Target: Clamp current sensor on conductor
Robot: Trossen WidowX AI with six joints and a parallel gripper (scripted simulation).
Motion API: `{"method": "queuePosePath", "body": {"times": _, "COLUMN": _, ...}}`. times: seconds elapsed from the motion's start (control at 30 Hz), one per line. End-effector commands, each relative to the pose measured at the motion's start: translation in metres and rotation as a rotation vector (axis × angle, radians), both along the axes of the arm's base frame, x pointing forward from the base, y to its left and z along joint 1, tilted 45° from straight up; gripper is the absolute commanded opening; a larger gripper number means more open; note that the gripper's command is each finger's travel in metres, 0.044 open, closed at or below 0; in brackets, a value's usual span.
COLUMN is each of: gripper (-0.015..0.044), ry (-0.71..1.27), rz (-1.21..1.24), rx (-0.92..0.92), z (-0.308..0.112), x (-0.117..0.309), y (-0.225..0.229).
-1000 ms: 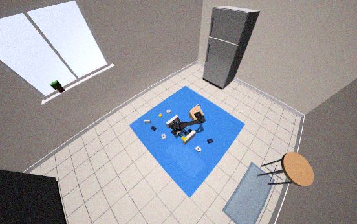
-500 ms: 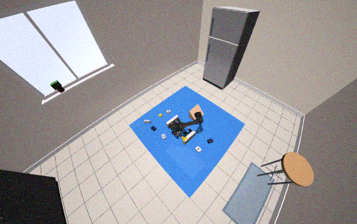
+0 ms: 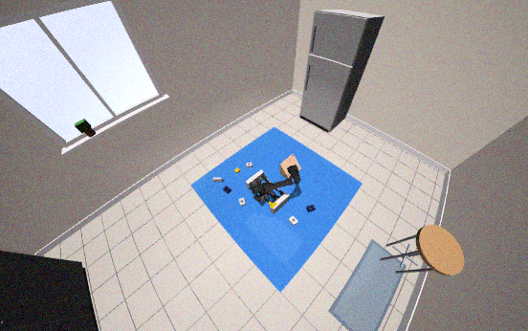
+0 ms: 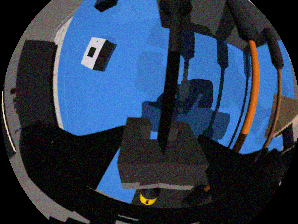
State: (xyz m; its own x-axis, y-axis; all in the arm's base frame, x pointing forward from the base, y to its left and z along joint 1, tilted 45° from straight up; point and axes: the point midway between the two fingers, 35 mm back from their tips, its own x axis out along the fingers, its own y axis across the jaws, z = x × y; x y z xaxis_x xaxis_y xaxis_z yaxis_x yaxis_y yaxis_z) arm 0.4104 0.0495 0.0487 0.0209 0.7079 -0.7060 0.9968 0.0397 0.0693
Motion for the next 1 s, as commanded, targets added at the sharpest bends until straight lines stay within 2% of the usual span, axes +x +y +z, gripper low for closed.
{"method": "queuePosePath", "body": {"times": 0.0, "gripper": 0.0440, "ry": 0.016, "rz": 0.010, "rx": 0.000, "z": -0.0021, "x": -0.0004, "y": 0.0025}}
{"method": "queuePosePath", "body": {"times": 0.8, "gripper": 0.0287, "ry": 0.010, "rz": 0.002, "rx": 0.002, "z": 0.0000, "x": -0.0005, "y": 0.0011}}
{"method": "queuePosePath", "body": {"times": 0.97, "gripper": 0.0155, "ry": 0.010, "rz": 0.002, "rx": 0.002, "z": 0.0000, "x": -0.0005, "y": 0.0011}}
